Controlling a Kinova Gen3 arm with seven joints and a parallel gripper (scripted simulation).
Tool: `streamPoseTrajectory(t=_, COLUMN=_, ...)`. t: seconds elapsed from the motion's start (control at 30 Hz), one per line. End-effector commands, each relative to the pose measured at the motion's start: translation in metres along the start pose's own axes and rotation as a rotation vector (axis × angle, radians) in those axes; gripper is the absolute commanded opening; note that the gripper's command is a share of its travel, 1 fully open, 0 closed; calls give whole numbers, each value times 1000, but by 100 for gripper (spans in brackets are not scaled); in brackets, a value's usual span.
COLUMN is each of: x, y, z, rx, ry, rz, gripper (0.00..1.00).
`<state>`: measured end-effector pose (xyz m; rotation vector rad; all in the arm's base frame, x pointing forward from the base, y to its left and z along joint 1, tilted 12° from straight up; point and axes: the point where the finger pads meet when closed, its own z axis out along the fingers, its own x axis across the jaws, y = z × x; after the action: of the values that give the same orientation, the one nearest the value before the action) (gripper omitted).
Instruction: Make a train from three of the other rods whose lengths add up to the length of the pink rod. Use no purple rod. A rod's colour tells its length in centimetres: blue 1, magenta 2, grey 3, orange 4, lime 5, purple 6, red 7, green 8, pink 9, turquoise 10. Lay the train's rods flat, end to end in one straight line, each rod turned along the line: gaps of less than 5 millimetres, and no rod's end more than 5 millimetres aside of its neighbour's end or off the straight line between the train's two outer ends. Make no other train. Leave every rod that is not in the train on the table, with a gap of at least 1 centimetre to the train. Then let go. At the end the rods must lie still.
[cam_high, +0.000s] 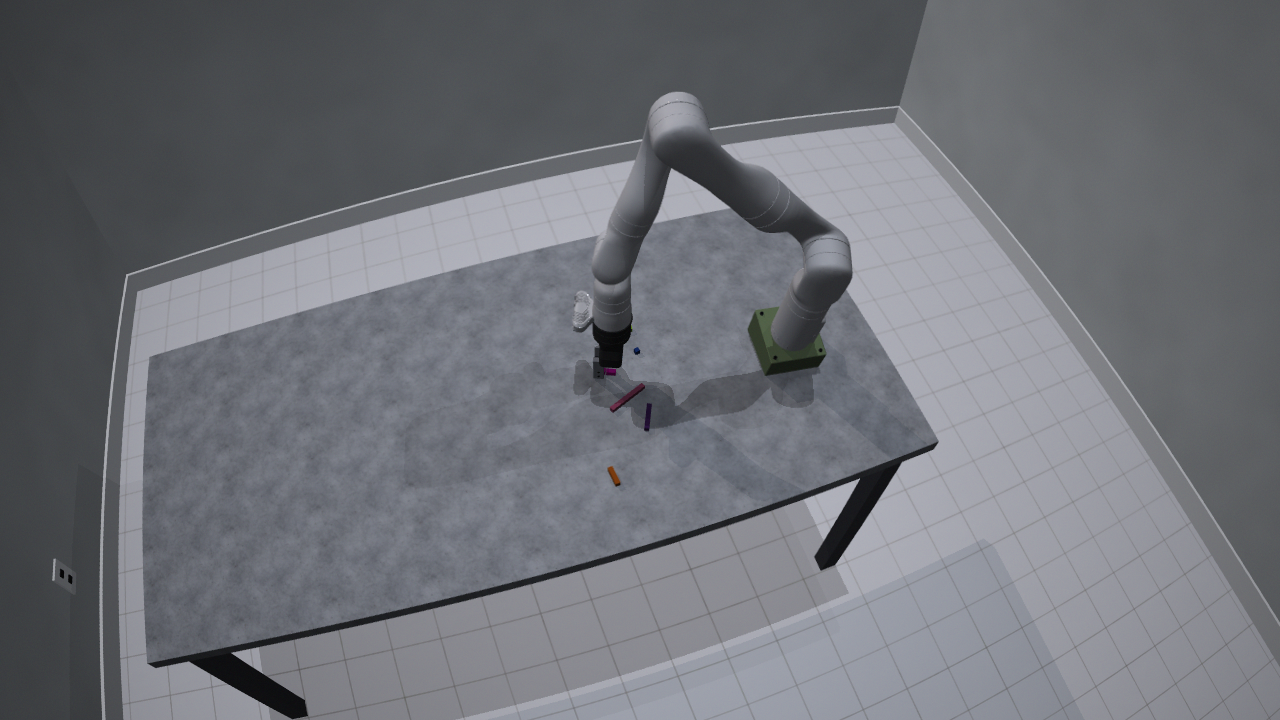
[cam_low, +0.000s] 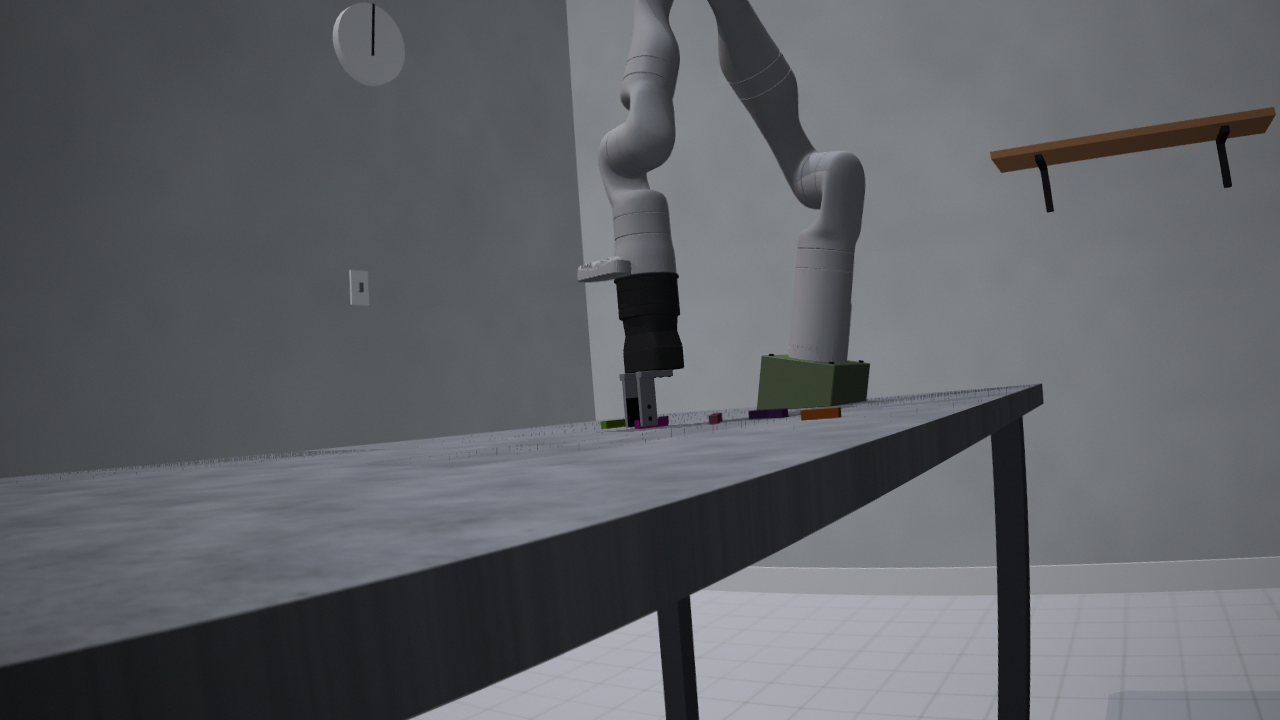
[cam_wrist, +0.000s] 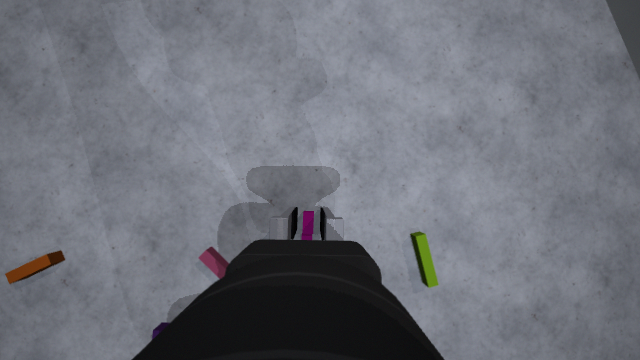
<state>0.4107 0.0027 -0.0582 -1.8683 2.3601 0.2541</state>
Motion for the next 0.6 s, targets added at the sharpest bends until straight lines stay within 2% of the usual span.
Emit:
streamPoseTrajectory(t=0.0, x=-1, y=-3, z=0, rx=7, ry=0, rz=-15, gripper=54)
streamPoseTrajectory(t=0.23, x=-1, y=-1, z=-8, rx=1, ry=1, rz=-16, gripper=54)
streamPoseTrajectory(t=0.5, x=-1, y=-2, z=-44, rx=3, ry=2, rz=-16, gripper=54)
streamPoseTrajectory(t=0.57, x=-1, y=-2, z=-44, rx=3, ry=2, rz=-16, gripper=54)
